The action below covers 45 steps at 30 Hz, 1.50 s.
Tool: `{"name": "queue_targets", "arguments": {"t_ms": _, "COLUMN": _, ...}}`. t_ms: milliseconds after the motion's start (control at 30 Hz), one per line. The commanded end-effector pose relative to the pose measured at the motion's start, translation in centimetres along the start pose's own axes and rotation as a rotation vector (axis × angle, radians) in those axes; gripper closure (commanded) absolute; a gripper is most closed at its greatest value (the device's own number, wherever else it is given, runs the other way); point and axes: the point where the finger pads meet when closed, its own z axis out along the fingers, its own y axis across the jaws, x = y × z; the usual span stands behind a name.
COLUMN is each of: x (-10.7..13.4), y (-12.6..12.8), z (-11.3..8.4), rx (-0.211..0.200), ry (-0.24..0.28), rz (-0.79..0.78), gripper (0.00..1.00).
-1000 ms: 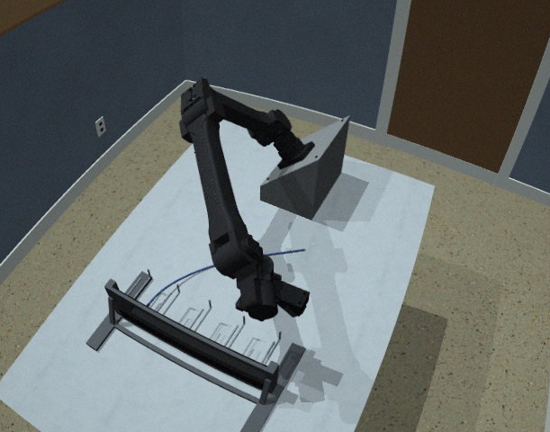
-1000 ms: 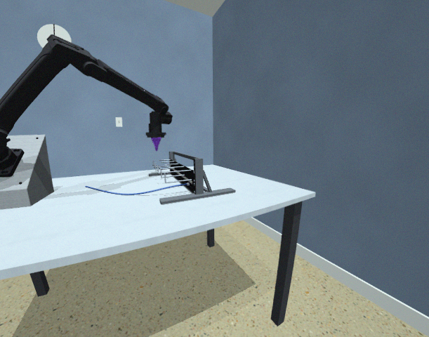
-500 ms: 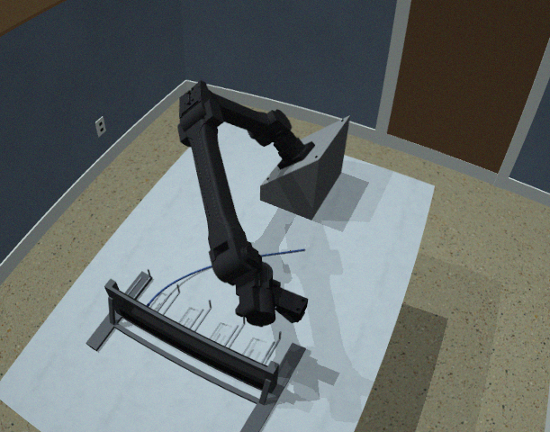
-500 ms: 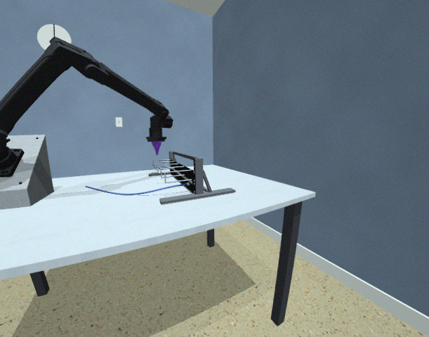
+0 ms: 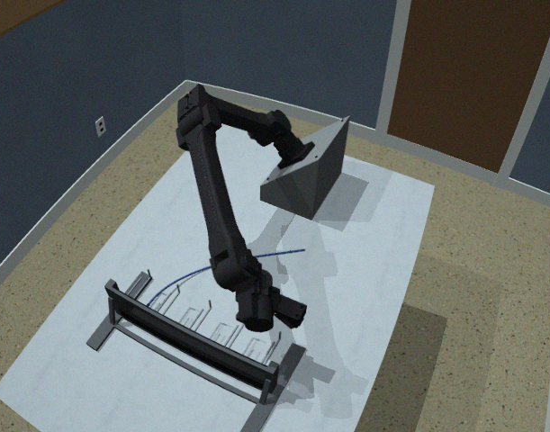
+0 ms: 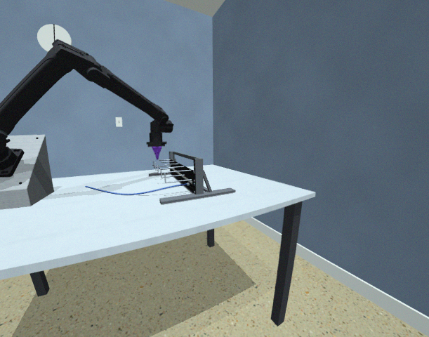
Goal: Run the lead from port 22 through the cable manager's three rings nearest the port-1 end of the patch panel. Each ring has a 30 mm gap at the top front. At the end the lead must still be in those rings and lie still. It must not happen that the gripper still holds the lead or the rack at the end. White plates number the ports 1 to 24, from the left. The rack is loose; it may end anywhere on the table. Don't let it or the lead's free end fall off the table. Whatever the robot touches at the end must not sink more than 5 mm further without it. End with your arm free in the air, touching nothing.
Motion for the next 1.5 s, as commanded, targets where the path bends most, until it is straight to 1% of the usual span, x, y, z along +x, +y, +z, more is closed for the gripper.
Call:
{"name": "queue_targets", "arguments": {"t_ms": 0, "x": 0.2, "y": -0.5, "z": 0.8, "rx": 0.007, "ry": -0.008, "rz": 0.001, "gripper": 1.00}}
{"name": "queue_targets", "arguments": {"t_ms": 67, "x": 0.2, "y": -0.5, "z": 0.8, "rx": 0.007, "ry": -0.008, "rz": 0.001, "gripper": 1.00}}
{"name": "queue_targets", "arguments": {"t_ms": 100, "x": -0.5, "y": -0.6, "z": -1.2, "rx": 0.042, "ry": -0.014, "rz": -0.009, "gripper": 1.00}}
{"name": "queue_targets", "arguments": {"t_ms": 200, "x": 0.1, "y": -0.4, "z": 1.7, "rx": 0.005, "ry": -0.006, "rz": -0.001, "gripper": 1.00}}
{"name": "queue_targets", "arguments": {"t_ms": 267, "x": 0.0, "y": -0.3, "z": 2.2, "rx": 0.003, "ry": -0.005, "rz": -0.003, "gripper": 1.00}}
{"name": "queue_targets", "arguments": {"t_ms": 433, "x": 0.6, "y": -0.7, "z": 2.2, "rx": 0.015, "ry": -0.011, "rz": 0.008, "gripper": 1.00}}
{"name": "queue_targets", "arguments": {"t_ms": 533, "x": 0.2, "y": -0.5, "z": 2.8, "rx": 0.011, "ry": -0.008, "rz": 0.001, "gripper": 1.00}}
{"name": "queue_targets", "arguments": {"t_ms": 633, "x": -0.1, "y": -0.4, "z": 2.7, "rx": 0.015, "ry": -0.008, "rz": -0.004, "gripper": 1.00}}
{"name": "queue_targets", "arguments": {"t_ms": 667, "x": -0.1, "y": -0.7, "z": 1.6, "rx": 0.034, "ry": -0.013, "rz": -0.003, "gripper": 1.00}}
{"name": "queue_targets", "arguments": {"t_ms": 767, "x": 0.3, "y": -0.5, "z": 3.4, "rx": 0.009, "ry": -0.008, "rz": 0.003, "gripper": 1.00}}
{"name": "queue_targets", "arguments": {"t_ms": 833, "x": 0.2, "y": -0.4, "z": 3.7, "rx": 0.007, "ry": -0.007, "rz": 0.001, "gripper": 1.00}}
{"name": "queue_targets", "arguments": {"t_ms": 1000, "x": 0.1, "y": -0.6, "z": 3.2, "rx": 0.021, "ry": -0.010, "rz": 0.001, "gripper": 1.00}}
{"name": "queue_targets", "arguments": {"t_ms": 1133, "x": 0.2, "y": -0.5, "z": 3.7, "rx": 0.014, "ry": -0.009, "rz": 0.001, "gripper": 1.00}}
{"name": "queue_targets", "arguments": {"t_ms": 1467, "x": 0.3, "y": -0.6, "z": 3.7, "rx": 0.015, "ry": -0.010, "rz": 0.005, "gripper": 1.00}}
